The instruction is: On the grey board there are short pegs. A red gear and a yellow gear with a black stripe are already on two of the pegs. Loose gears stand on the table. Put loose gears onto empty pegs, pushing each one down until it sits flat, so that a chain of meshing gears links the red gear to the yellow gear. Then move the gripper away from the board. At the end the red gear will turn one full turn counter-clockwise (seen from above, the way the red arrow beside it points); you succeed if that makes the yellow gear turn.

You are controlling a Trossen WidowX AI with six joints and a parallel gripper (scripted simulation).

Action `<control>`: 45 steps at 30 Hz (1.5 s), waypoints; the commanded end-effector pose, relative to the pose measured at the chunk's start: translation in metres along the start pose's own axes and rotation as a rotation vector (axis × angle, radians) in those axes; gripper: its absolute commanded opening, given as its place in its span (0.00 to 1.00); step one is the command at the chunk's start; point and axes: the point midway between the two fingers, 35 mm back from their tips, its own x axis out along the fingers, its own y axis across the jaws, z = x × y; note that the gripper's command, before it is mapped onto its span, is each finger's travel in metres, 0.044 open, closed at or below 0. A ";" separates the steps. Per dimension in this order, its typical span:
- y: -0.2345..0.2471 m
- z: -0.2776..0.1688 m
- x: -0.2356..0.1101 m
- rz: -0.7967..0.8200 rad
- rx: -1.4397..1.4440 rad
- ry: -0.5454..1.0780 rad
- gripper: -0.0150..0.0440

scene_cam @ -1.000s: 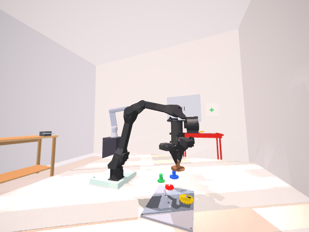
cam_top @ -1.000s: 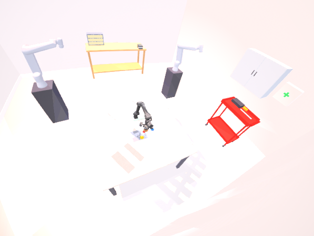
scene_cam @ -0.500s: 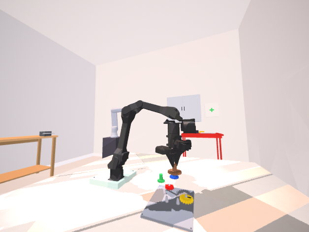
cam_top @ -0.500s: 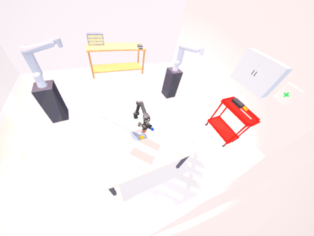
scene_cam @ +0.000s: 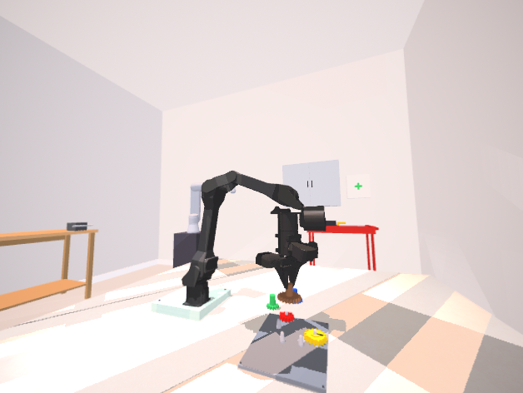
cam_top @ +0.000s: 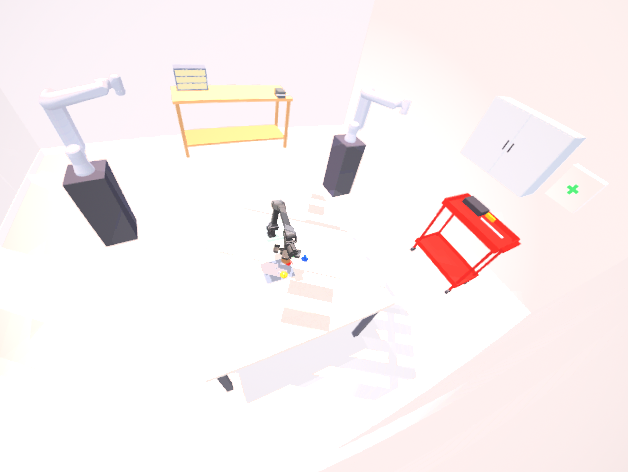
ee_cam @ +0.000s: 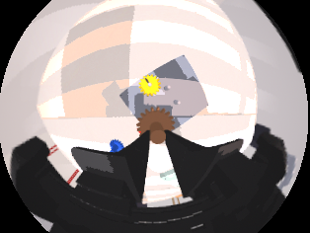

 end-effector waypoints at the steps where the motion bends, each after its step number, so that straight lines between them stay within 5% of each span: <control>1: -0.006 -0.002 0.002 0.002 -0.001 -0.003 0.25; 45: -0.031 -0.010 0.020 0.001 -0.007 -0.002 0.25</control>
